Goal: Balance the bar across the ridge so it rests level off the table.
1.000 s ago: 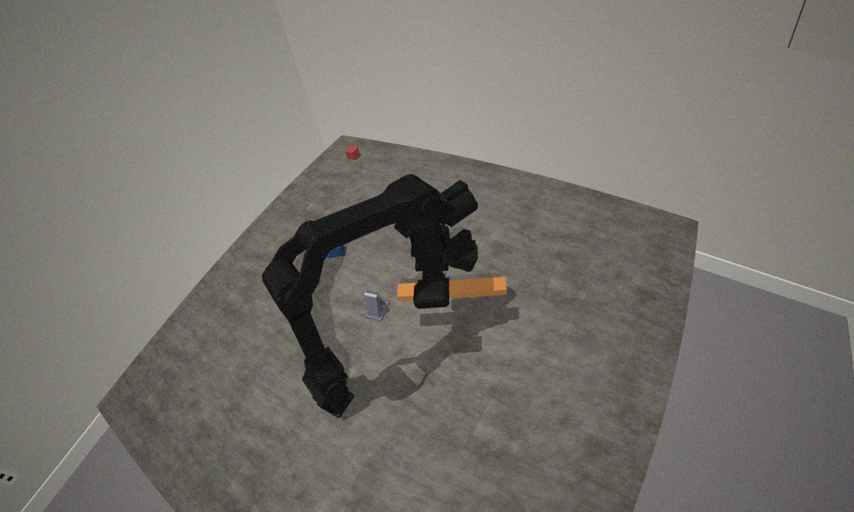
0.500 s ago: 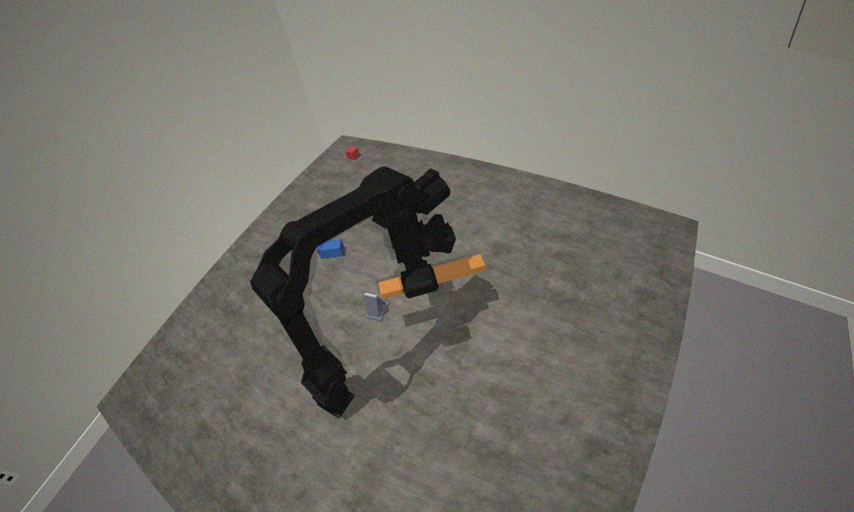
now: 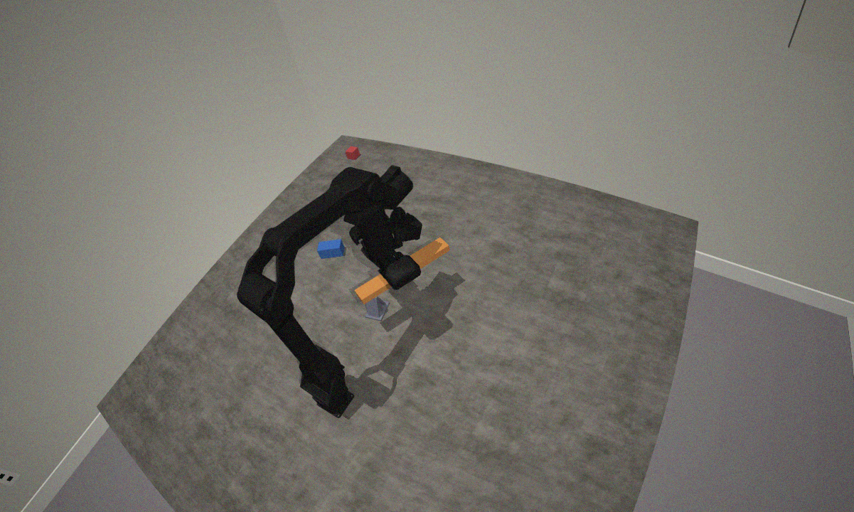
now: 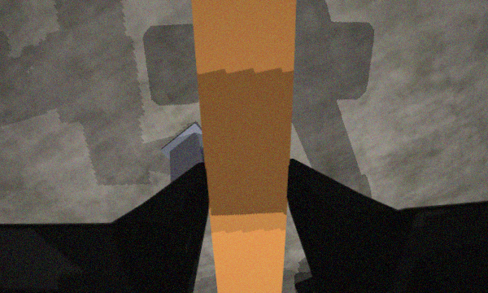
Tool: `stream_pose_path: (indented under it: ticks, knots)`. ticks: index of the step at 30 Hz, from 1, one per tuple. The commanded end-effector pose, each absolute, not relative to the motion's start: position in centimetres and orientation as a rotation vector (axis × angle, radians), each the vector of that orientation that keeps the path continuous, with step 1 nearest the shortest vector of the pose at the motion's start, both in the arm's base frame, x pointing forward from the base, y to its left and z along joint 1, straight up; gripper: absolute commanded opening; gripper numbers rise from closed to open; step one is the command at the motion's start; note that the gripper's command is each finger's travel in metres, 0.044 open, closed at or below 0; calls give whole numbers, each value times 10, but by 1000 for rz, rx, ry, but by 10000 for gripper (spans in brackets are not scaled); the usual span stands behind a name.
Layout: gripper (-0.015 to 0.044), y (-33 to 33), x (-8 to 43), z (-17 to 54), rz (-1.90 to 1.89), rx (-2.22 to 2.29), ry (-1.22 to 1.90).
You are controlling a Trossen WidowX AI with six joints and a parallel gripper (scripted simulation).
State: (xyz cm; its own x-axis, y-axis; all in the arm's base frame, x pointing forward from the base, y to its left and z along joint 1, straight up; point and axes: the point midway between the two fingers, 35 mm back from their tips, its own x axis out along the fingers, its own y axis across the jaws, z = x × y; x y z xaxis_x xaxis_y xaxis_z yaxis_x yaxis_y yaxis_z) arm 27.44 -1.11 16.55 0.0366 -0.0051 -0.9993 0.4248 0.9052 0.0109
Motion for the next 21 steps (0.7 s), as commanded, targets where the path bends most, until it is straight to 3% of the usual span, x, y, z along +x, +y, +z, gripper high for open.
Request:
stream_pose_path:
  ticks: [1, 21]
  knots:
    - [0, 4, 265, 164, -251, 260, 1526]
    - [0, 47, 218, 161, 147, -143, 1540]
